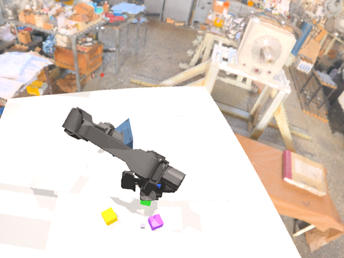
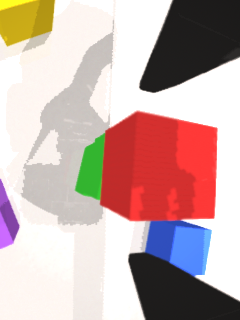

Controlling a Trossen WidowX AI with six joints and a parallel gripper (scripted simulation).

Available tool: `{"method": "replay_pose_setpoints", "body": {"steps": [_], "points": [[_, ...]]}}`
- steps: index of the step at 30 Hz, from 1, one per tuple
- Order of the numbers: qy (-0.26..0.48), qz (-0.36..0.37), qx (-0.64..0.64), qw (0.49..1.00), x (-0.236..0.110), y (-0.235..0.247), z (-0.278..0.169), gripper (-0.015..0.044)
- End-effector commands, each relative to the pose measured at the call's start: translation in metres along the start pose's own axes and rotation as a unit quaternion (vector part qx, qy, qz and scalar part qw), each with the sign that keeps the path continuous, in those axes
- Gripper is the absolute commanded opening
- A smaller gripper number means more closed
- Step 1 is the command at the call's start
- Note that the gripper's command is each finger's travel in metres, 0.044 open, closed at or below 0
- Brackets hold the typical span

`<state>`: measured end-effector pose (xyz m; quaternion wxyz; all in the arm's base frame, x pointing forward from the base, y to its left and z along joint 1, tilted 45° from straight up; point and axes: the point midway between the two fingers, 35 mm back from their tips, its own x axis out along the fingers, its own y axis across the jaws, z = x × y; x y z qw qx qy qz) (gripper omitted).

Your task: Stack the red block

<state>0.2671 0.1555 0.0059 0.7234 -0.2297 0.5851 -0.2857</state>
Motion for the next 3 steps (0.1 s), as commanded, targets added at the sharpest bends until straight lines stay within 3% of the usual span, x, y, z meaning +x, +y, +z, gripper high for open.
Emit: {"method": "replay_pose_setpoints", "body": {"steps": [1,3], "points": [[0.0,0.0,0.0,1.0,0.0004,0.0001,-0.0001,0.044],[0.0,0.0,0.0,1.0,0.0004,0.0001,-0.0001,0.044]]}}
